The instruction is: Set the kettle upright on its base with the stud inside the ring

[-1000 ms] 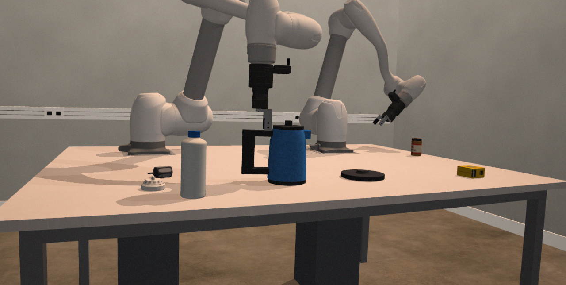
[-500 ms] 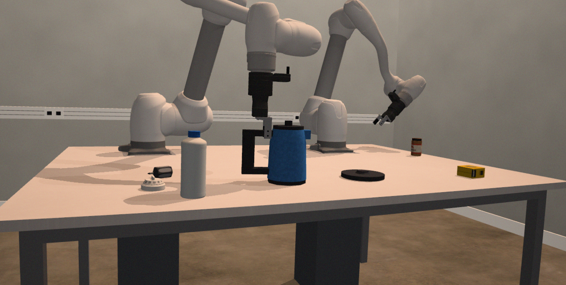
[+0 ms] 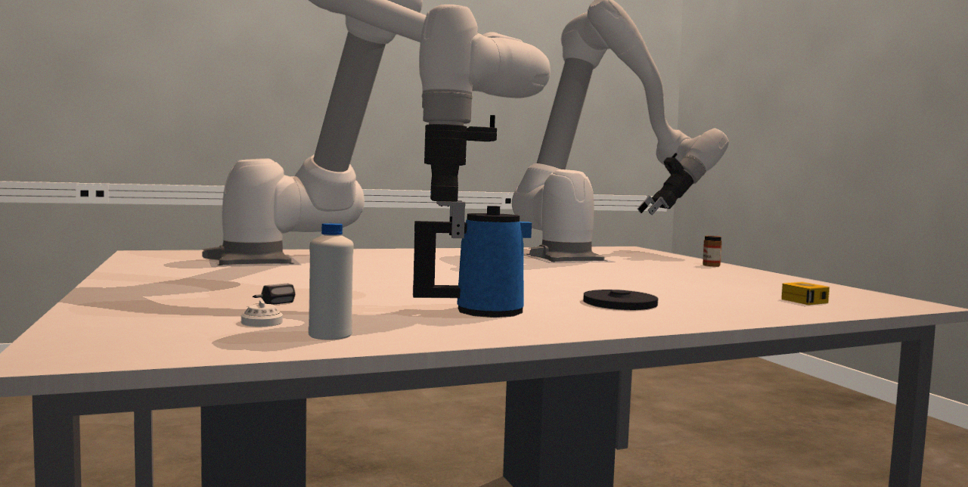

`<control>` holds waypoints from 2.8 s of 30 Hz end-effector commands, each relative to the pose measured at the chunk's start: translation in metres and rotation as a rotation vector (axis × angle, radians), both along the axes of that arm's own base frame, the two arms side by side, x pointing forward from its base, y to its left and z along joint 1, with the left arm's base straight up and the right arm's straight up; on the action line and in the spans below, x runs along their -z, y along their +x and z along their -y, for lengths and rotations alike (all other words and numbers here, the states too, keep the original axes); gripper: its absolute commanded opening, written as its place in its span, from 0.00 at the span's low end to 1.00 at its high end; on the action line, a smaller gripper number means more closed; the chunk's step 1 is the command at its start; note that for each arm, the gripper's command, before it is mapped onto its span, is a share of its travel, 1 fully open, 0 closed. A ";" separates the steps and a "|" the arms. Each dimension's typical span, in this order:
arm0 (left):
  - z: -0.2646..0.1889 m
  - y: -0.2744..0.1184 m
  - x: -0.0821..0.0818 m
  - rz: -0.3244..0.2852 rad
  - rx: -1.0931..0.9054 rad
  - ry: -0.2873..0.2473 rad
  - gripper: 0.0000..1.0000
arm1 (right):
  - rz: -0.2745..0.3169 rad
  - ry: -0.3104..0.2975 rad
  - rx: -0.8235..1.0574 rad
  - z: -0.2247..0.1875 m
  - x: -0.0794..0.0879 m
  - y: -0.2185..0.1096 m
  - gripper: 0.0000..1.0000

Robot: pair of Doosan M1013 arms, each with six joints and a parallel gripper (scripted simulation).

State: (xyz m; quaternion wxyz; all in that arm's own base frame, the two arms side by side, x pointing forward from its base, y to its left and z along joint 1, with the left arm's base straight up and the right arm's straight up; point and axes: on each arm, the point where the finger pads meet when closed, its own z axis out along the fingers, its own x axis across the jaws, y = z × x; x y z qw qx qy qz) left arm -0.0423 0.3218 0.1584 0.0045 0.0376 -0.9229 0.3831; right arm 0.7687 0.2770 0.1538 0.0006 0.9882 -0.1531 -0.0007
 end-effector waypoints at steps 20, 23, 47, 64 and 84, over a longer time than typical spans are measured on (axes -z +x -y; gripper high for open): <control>0.000 0.000 0.000 0.000 0.000 0.001 1.00 | 0.001 0.001 0.000 0.000 -0.001 0.000 1.00; 0.000 0.000 0.000 0.000 0.000 0.001 1.00 | 0.001 0.001 0.000 0.000 -0.001 0.000 0.00; 0.000 0.000 0.000 0.000 0.000 0.001 1.00 | 0.001 0.001 0.000 0.000 -0.001 0.000 0.00; 0.000 0.000 0.000 0.000 0.000 0.001 1.00 | 0.001 0.001 0.000 0.000 -0.001 0.000 0.00; 0.000 0.000 0.000 0.000 0.000 0.001 1.00 | 0.001 0.001 0.000 0.000 -0.001 0.000 0.00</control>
